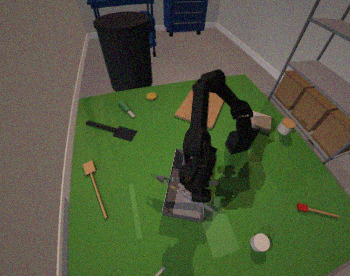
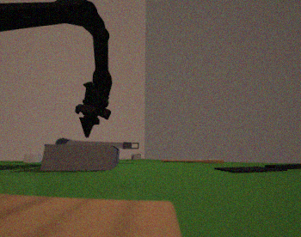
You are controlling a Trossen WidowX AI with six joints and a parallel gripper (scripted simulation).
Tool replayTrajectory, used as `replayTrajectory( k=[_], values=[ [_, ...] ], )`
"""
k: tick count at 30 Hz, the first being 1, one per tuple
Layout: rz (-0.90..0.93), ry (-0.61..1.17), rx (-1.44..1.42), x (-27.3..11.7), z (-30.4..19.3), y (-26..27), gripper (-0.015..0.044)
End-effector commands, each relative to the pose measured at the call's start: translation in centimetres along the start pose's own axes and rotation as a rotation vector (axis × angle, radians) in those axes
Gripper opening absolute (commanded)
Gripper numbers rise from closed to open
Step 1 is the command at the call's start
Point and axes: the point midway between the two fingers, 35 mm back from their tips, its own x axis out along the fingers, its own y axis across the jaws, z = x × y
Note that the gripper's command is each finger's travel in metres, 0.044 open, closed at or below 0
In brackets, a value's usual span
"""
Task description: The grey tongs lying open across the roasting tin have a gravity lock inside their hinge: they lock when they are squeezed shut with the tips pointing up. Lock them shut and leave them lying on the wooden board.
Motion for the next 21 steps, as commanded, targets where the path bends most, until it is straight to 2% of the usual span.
replayTrajectory(
  k=[1,4,11,13,14,21],
  values=[
    [0.001,0.0,0.0,-0.2,0.0,0.0,-0.0124],
    [0.003,0.001,0.001,-2.1,0.2,0.3,-0.0045],
    [0.008,0.004,0.004,-9.9,0.0,0.3,0.0139],
    [0.008,0.005,0.004,-10.1,0.0,0.3,0.0191],
    [0.007,-0.002,-0.003,-8.4,0.1,0.5,0.0217],
    [0.023,-0.011,0.001,-9.0,0.1,0.6,0.0401]
  ],
)
